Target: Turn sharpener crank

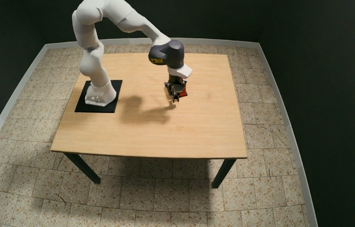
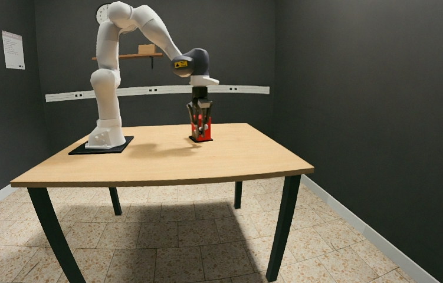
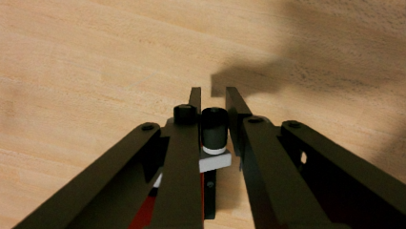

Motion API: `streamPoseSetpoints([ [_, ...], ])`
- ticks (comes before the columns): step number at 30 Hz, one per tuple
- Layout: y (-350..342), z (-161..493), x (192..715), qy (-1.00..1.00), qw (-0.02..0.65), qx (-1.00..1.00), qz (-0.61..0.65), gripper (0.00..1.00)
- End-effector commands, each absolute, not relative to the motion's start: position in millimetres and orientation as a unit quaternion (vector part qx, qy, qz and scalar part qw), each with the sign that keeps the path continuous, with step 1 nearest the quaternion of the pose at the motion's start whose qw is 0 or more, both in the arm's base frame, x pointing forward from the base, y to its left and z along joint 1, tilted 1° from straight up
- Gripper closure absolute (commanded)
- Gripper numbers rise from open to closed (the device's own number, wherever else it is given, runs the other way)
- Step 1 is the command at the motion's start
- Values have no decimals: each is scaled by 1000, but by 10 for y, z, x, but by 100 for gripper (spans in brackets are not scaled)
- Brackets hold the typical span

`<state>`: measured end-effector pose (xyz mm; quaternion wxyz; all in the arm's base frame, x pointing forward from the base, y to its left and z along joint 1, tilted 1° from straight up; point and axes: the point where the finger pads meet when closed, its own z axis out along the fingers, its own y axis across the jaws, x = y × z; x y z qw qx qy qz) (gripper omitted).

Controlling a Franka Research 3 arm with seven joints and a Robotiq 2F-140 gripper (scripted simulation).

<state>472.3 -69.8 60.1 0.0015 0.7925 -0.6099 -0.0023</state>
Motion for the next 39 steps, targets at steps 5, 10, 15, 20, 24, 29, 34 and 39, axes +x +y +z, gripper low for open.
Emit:
streamPoseSetpoints([
  [5,-711,687,4695,-610,3,792,-4,90],
  [10,-712,754,4693,-610,3,792,-4,90],
  [15,-710,820,4700,-610,3,792,-4,90],
  [20,-707,872,4711,-610,3,792,-4,90],
  [24,-704,909,4723,-610,3,792,-4,90],
  [29,-697,970,4749,-610,3,792,-4,90],
  [34,-689,1026,4783,-610,3,792,-4,90],
  [39,-682,1058,4807,-610,3,792,-4,90],
])
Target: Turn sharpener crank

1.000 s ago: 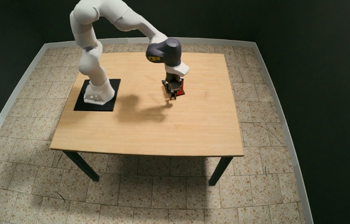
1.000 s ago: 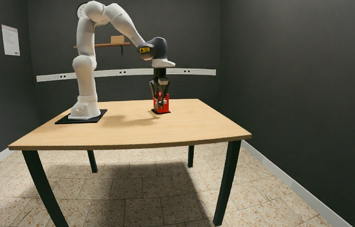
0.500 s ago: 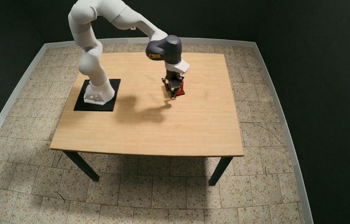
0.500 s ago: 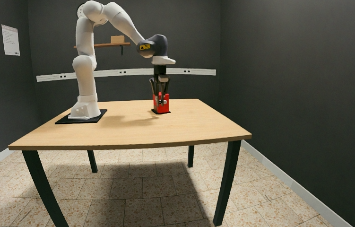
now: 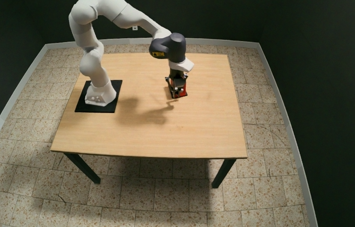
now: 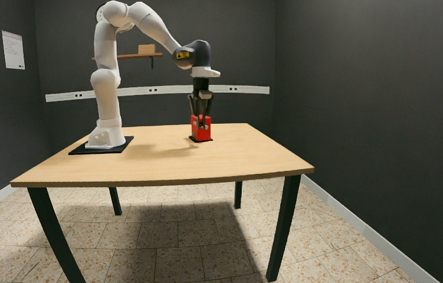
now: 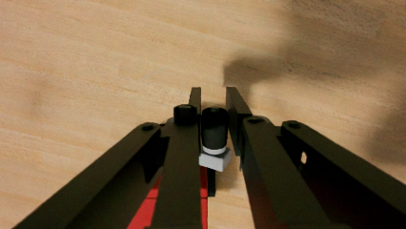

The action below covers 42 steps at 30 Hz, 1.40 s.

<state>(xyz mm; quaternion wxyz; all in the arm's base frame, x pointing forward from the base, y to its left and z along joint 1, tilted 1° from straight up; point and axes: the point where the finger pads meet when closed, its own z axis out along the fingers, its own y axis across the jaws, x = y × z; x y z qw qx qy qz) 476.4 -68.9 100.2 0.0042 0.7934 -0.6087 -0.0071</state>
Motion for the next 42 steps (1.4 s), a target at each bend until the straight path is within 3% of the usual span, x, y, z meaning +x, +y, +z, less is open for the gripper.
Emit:
streamPoseSetpoints([
  [1,-680,1068,4816,-610,3,792,-4,90],
  [42,-636,1191,4984,-610,3,792,-4,90],
])
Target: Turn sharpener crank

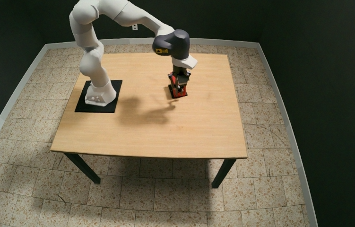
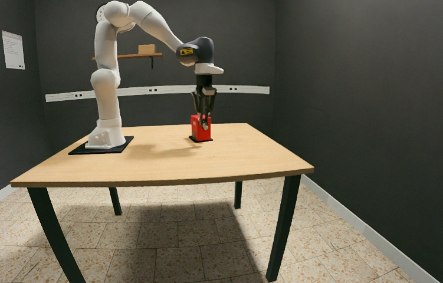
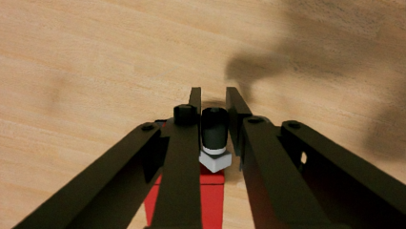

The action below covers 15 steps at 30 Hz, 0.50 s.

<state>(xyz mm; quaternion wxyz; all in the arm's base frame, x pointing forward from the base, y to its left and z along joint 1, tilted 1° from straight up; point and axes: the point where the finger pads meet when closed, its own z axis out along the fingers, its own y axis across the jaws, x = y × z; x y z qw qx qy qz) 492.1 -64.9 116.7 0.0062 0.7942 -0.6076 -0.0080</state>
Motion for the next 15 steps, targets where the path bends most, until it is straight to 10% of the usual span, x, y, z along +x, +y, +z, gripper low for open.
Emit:
streamPoseSetpoints([
  [1,-636,1191,4984,-610,3,792,-4,90],
  [13,-636,1191,4984,-610,3,792,-4,90],
  [14,-636,1191,4984,-610,3,792,-4,61],
  [15,-636,1191,4984,-610,3,792,-4,61],
])
